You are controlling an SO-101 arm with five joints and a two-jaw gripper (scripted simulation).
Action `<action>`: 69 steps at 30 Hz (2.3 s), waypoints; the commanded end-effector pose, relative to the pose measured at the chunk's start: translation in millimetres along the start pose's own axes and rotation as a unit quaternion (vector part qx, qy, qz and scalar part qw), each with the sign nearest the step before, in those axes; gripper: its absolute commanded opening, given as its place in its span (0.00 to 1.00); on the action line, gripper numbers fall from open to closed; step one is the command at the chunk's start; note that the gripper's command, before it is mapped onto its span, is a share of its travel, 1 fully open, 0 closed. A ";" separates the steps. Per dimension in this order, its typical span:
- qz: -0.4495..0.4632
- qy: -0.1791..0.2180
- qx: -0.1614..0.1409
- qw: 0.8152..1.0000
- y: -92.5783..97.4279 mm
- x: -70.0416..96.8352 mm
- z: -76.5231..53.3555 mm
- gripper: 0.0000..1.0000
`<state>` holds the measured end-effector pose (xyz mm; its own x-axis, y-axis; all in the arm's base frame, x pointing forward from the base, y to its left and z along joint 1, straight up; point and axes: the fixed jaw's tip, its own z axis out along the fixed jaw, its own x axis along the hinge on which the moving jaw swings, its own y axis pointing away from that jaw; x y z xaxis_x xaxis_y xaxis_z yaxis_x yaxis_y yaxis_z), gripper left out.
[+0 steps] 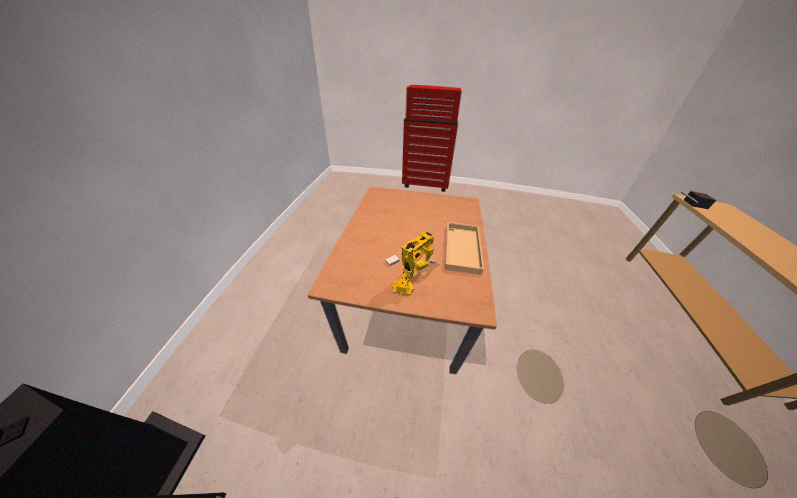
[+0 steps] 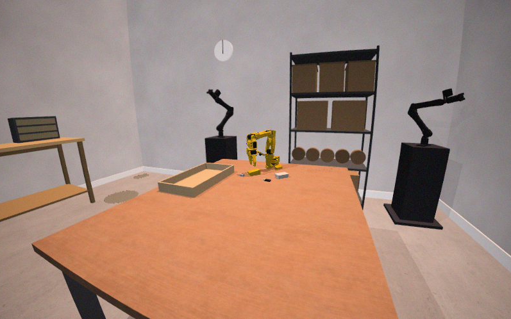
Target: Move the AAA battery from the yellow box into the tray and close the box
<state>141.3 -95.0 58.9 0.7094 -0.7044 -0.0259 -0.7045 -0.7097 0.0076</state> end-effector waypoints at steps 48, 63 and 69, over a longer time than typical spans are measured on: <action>-0.001 0.013 0.004 1.000 0.9 2.1 29.1 0.31; -0.001 0.013 0.004 1.000 2.1 -2.4 37.7 0.31; -0.001 0.013 0.004 1.000 2.1 -2.4 37.7 0.31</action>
<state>135.3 -91.6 18.3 0.7093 -0.7044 -0.0272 -0.7044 -0.7097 0.0079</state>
